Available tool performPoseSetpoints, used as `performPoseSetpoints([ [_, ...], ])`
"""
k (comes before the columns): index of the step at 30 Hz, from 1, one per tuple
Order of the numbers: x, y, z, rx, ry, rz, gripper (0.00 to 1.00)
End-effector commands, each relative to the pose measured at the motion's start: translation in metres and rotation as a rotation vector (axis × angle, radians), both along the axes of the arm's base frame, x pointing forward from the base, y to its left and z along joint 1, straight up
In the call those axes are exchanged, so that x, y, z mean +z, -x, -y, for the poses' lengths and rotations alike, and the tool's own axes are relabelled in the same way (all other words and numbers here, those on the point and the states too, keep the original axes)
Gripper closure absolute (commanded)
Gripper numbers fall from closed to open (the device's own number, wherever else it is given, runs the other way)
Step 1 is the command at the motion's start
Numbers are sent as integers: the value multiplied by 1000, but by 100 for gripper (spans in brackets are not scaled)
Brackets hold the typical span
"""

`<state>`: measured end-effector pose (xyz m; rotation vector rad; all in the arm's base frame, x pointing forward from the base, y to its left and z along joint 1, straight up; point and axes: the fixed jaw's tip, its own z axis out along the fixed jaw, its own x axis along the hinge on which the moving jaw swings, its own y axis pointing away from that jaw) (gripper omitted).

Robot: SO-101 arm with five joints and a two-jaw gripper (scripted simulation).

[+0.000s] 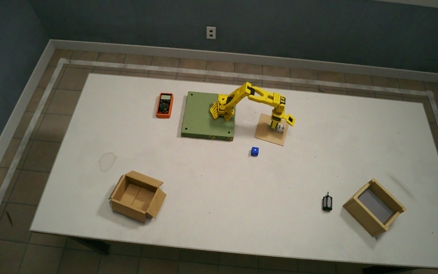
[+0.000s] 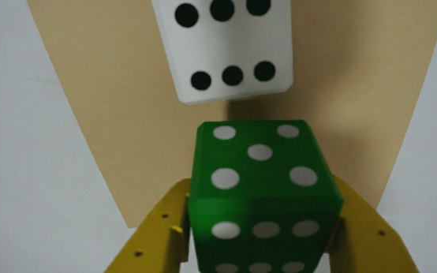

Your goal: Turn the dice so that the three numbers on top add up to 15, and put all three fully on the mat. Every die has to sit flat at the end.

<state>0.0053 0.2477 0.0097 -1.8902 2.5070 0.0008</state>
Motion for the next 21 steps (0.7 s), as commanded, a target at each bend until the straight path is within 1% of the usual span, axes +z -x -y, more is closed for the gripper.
performPoseSetpoints([
  [1,-8,3,3,5,25,-2,100],
  [12,-11,3,4,5,25,-2,100],
  [21,-16,3,4,5,25,-2,100],
])
